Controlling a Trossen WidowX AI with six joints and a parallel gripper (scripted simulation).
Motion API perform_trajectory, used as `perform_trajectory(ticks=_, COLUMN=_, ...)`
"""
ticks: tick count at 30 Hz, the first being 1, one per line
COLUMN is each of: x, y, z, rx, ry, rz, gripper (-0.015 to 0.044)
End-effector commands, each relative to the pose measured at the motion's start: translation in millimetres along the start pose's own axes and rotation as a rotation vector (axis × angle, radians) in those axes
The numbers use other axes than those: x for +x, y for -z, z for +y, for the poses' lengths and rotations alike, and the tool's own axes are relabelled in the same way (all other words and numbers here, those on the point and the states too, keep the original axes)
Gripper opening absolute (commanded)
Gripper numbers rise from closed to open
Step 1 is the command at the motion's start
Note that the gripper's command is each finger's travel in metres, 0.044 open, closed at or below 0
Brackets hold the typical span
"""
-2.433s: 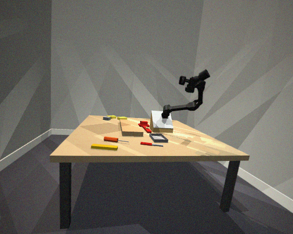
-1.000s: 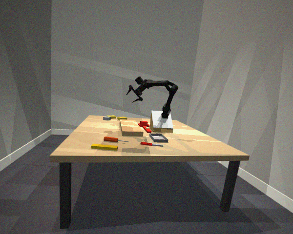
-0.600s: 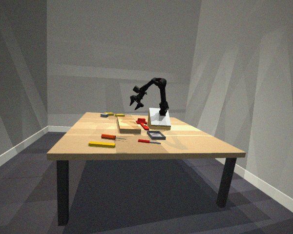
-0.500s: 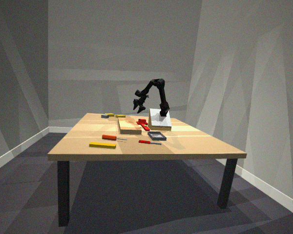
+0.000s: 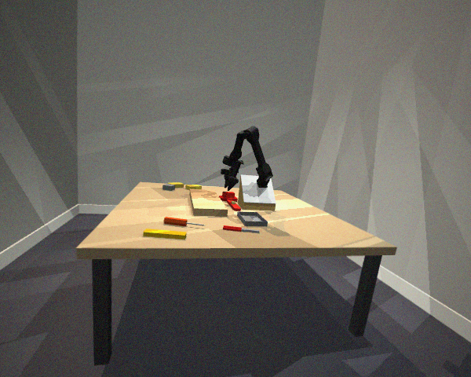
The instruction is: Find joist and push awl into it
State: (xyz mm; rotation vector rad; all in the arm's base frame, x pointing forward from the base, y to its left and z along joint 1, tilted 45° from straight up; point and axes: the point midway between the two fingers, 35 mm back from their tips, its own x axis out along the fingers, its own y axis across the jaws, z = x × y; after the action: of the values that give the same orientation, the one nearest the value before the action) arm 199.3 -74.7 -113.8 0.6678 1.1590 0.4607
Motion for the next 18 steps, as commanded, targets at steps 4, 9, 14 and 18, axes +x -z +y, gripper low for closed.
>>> perform_trajectory(ticks=4, x=6, y=5, z=0, rx=0.017, ry=-0.002, rz=0.01, gripper=0.044)
perform_trajectory(ticks=9, x=14, y=7, z=0, rx=0.018, ry=-0.002, rz=0.01, gripper=0.044)
perform_trajectory(ticks=14, x=22, y=9, z=0, rx=0.018, ry=-0.002, rz=0.01, gripper=0.044)
perform_trajectory(ticks=18, x=28, y=11, z=0, rx=0.019, ry=-0.002, rz=0.01, gripper=0.044)
